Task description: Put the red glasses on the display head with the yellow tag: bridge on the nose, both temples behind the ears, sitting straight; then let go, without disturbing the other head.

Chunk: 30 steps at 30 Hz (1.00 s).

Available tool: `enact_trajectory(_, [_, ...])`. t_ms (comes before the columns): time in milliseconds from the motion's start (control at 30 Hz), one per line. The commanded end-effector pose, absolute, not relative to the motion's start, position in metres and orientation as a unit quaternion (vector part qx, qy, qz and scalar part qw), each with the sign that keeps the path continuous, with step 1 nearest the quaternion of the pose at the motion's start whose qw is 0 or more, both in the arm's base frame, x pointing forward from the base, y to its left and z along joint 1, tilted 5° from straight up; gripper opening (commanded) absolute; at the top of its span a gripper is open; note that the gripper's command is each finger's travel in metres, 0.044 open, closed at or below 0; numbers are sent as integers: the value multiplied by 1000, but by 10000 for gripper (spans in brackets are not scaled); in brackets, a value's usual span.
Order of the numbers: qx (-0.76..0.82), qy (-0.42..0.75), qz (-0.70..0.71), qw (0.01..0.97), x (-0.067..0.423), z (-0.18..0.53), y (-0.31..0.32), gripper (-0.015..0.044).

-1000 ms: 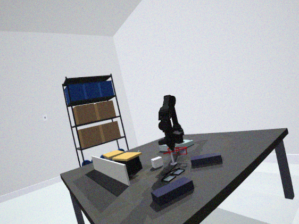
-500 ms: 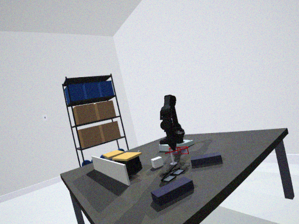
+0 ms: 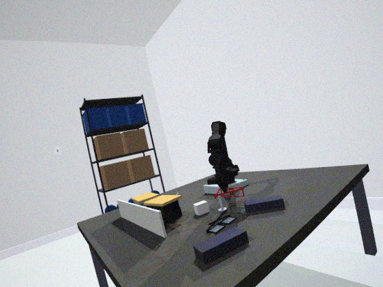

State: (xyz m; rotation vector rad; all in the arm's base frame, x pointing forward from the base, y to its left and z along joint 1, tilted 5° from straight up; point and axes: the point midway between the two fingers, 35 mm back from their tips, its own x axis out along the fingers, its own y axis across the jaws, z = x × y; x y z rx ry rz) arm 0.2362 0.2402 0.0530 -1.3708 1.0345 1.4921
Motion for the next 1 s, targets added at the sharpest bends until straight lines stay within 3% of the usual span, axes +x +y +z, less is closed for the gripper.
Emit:
enact_trajectory(0, [-545, 412, 598, 419, 231, 53, 244, 0])
enact_trajectory(967, [-544, 412, 599, 420, 218, 54, 262, 0])
